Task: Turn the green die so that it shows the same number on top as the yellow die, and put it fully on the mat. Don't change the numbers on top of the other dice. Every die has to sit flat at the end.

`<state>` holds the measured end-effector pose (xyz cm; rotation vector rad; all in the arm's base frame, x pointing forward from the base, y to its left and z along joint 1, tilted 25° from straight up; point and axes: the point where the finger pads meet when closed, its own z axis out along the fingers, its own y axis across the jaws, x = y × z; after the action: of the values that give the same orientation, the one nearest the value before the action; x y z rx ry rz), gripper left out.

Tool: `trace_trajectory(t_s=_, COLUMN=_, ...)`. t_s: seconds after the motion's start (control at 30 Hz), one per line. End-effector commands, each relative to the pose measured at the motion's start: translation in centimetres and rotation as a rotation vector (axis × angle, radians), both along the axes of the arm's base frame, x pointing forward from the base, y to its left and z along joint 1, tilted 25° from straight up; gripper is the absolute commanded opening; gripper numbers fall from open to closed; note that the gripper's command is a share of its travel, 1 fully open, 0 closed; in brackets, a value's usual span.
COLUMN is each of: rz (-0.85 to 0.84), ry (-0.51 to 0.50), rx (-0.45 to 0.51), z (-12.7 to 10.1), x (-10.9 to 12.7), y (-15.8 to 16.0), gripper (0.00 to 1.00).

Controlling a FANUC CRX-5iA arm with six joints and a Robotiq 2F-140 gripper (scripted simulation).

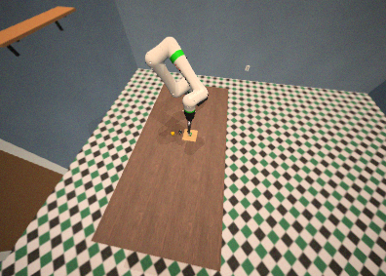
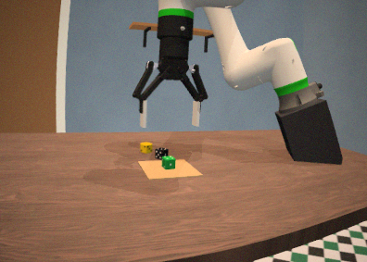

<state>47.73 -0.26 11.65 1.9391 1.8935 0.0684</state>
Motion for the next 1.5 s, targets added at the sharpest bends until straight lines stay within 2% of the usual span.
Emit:
trace_trajectory(t_s=0.0, rz=0.0, ry=0.0, rx=0.0, z=0.02, x=0.01, y=0.01, gripper=1.0)
trace_trajectory(t_s=0.17, rz=-0.029, ry=-0.009, rx=0.011, z=0.02, x=0.01, y=0.01, gripper=1.0)
trace_trajectory(t_s=0.33, rz=-0.157, ry=-0.046, rx=0.057, z=0.01, x=0.02, y=0.0, gripper=1.0)
trace_trajectory(t_s=0.4, rz=-0.157, ry=-0.046, rx=0.057, z=0.01, x=0.02, y=0.0, gripper=1.0)
trace_trajectory(t_s=0.53, rz=-0.338, ry=-0.099, rx=0.122, z=0.0, x=0.02, y=-0.01, gripper=1.0)
trace_trajectory(t_s=0.9, rz=-0.687, ry=-0.201, rx=0.247, z=-0.02, x=0.03, y=-0.03, gripper=1.0)
trace_trajectory(t_s=1.0, rz=-0.701, ry=-0.205, rx=0.252, z=-0.02, x=0.03, y=-0.03, gripper=1.0)
trace_trajectory(t_s=1.07, rz=-0.827, ry=-0.241, rx=0.297, z=-0.03, x=0.03, y=-0.04, gripper=1.0)
trace_trajectory(t_s=1.47, rz=-1.2, ry=-0.35, rx=0.431, z=-0.05, x=0.05, y=-0.06, gripper=1.0)
